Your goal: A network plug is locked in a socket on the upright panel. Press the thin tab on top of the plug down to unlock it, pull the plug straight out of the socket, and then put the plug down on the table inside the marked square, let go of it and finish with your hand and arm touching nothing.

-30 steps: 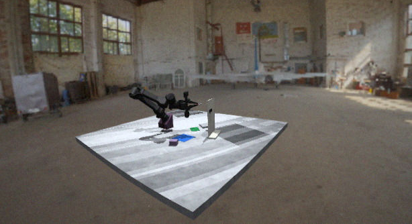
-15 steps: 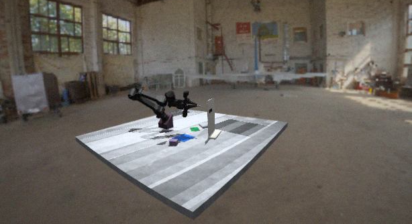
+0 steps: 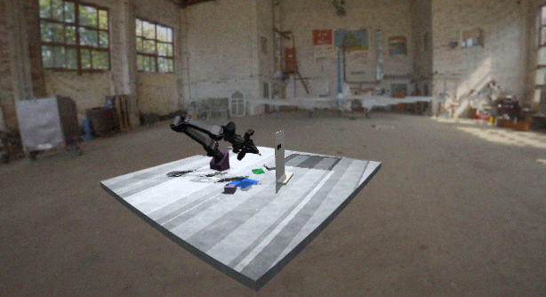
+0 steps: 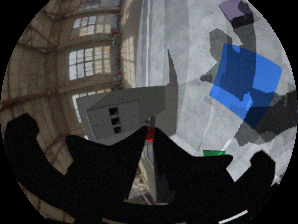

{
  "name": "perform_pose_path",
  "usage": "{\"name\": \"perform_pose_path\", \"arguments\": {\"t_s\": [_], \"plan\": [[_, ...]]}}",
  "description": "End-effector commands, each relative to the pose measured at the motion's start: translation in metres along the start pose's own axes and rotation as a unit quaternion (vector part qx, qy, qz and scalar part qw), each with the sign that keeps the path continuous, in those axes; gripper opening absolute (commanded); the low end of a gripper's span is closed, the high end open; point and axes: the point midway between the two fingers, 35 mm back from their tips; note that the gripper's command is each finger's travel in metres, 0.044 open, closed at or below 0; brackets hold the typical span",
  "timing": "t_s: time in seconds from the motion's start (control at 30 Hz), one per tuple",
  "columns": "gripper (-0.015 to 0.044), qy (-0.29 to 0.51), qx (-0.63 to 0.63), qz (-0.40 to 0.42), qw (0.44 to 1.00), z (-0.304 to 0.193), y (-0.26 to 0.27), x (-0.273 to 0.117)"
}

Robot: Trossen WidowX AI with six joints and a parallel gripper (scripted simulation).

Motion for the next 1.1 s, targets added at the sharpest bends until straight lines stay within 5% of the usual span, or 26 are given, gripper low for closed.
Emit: {"name": "perform_pose_path", "arguments": {"t_s": [0.0,0.7,1.07], "plan": [[0.0,-0.053,0.03,-0.037,0.997,0.015,-0.011,0.003],[0.0,-0.308,0.114,-0.123,0.936,0.08,-0.046,-0.018],[0.0,-0.316,0.116,-0.124,0.933,0.083,-0.049,-0.017]]}}
Point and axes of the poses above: the point midway between the two fingers, 35 mm back from their tips, its own x axis out along the fingers, its own y axis across the jaws, z = x × y, and after that the axes turned 12 degrees about x, right-handed
